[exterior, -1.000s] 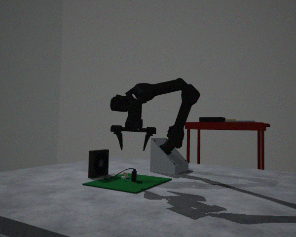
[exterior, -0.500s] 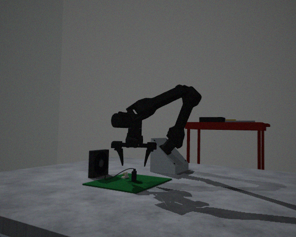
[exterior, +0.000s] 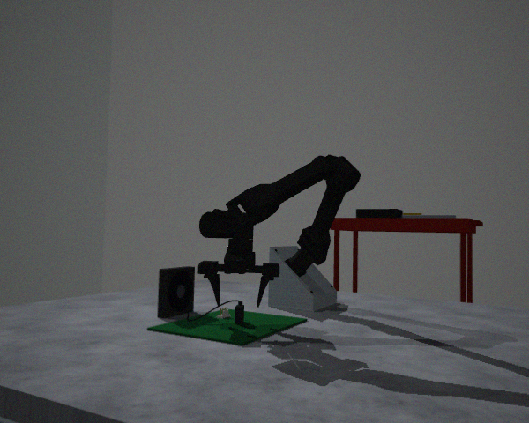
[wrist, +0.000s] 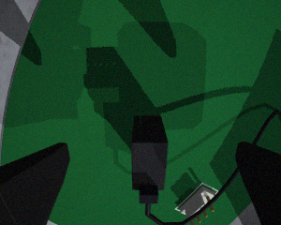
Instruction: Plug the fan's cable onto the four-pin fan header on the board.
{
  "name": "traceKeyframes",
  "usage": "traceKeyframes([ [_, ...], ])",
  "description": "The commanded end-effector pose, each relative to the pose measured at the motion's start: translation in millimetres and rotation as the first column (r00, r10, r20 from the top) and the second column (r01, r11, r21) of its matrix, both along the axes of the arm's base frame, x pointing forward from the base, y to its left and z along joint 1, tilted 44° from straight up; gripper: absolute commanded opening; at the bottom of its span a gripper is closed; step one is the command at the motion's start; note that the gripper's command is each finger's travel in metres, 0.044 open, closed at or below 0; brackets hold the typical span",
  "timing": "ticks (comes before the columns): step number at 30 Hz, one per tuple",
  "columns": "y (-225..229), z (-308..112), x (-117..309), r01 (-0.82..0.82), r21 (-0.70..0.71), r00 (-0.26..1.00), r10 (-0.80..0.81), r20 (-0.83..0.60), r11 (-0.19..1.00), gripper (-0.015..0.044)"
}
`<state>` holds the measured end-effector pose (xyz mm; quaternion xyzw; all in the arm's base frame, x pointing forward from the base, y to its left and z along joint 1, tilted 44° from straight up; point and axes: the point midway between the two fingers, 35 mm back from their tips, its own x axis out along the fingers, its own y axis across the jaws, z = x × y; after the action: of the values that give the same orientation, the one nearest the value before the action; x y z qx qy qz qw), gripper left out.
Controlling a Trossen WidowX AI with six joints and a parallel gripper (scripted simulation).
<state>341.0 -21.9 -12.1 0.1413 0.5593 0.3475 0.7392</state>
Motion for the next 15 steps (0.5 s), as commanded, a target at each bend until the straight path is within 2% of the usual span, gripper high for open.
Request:
traceKeyframes([
  [1, 7.4, -7.2, -1.3, 0.003, 0.01, 1.0, -0.003, -0.012, 1.0, 0.044],
  [15, 21.7, -21.3, 0.2, 0.003, 0.012, 1.0, -0.003, -0.012, 1.0, 0.044],
])
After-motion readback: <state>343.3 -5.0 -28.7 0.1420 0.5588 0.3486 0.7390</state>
